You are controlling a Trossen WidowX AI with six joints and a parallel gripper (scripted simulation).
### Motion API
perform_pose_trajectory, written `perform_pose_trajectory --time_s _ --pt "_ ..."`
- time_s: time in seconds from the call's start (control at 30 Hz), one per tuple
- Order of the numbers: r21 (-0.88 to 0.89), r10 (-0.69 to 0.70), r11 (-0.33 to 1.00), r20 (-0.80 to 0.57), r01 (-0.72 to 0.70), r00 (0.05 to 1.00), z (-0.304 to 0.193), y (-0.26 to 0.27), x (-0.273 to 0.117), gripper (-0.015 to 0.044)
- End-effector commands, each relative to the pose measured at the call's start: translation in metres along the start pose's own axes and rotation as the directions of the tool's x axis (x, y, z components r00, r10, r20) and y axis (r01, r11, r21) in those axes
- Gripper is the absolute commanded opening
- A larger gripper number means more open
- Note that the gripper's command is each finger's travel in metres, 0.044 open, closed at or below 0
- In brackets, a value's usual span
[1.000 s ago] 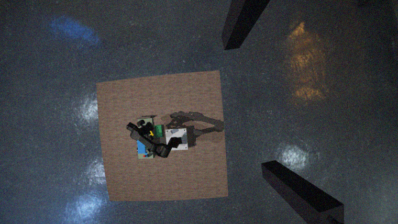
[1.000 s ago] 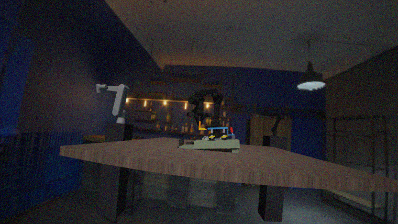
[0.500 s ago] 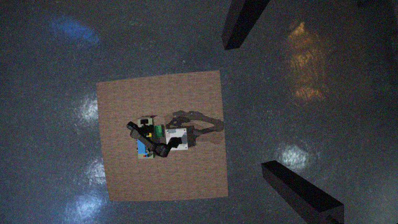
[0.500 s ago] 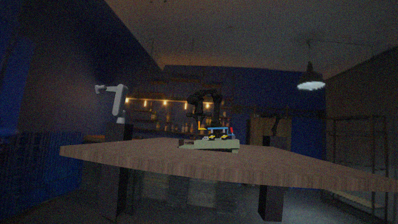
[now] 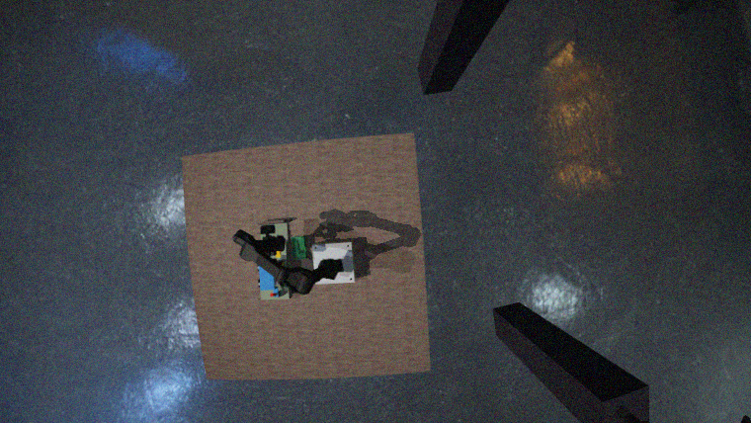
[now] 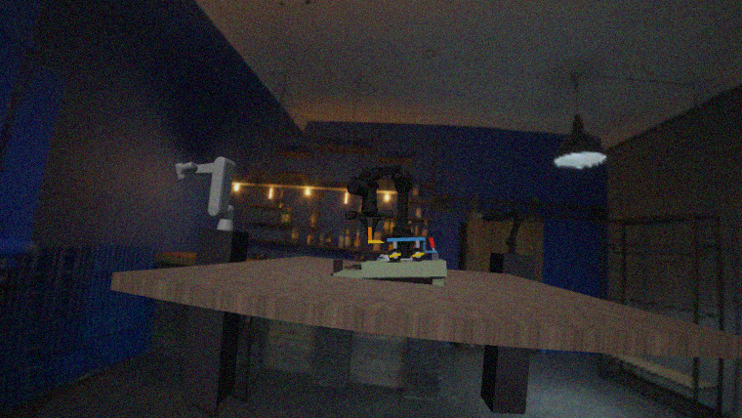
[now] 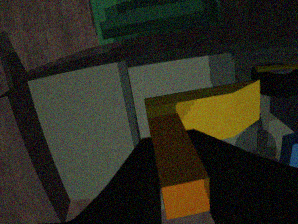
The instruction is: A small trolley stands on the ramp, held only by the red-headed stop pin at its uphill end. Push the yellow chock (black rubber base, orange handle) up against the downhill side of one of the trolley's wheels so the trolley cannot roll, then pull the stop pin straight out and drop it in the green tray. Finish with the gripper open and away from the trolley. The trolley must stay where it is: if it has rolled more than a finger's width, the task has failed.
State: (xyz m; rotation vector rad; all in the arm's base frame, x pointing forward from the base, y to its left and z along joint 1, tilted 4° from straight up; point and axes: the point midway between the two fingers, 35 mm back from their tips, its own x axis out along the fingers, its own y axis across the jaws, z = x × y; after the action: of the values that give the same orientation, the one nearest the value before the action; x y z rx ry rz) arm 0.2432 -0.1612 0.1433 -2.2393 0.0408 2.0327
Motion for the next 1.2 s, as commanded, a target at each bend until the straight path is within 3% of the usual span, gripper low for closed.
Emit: perform_pose_trajectory --time_s 0.0,0.83,1.17 --pt "0.004 -0.003 1.0 -0.002 0.003 1.0 -0.005 0.001 0.002 0.0" --pt "0.004 -0.004 1.0 -0.001 0.004 1.0 -0.005 0.0 0.062 0.0" --pt "0.004 -0.004 1.0 -0.001 0.004 1.0 -0.004 -0.004 0.064 0.0"
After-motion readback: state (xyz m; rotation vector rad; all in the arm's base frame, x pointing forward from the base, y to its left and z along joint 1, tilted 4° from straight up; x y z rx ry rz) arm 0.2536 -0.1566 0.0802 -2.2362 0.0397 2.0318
